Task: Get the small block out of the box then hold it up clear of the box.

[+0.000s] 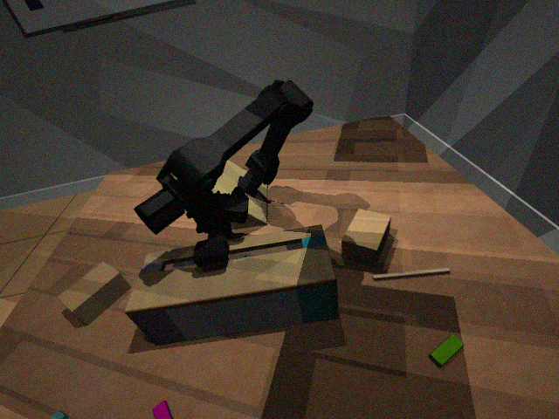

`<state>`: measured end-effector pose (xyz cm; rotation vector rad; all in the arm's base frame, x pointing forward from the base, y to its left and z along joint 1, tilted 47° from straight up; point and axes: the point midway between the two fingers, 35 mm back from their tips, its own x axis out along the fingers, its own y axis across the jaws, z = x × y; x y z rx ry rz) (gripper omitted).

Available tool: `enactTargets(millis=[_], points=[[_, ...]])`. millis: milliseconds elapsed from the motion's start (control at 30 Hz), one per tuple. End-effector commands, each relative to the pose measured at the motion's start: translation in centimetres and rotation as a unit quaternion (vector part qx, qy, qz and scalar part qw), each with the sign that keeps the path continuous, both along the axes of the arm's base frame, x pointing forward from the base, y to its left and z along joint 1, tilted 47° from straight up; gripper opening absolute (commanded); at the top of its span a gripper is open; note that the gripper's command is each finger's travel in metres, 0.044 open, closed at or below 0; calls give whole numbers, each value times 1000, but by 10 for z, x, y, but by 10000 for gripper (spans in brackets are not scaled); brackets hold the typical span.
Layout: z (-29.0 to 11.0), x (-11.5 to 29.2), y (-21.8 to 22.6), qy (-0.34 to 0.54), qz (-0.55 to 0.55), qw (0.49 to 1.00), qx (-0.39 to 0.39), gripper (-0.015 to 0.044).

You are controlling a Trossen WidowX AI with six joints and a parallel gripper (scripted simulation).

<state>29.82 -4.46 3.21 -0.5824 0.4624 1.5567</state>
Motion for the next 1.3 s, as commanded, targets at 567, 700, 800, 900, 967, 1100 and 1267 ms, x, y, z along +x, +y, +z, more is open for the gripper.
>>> enactTargets(millis=[567, 700, 800, 900, 967, 1100, 1267], points=[[10, -3, 11, -1, 4, 1000, -1, 400], [13, -3, 14, -1, 4, 1000, -1, 400], [15, -3, 16, -1, 4, 1000, -1, 400], [17, -4, 18, -1, 4, 1000, -1, 400], [18, -4, 19, -1, 4, 1000, -1, 400], [13, -3, 14, -1, 4, 1000, -1, 400], [11, -3, 12, -1, 4, 1000, -1, 400]])
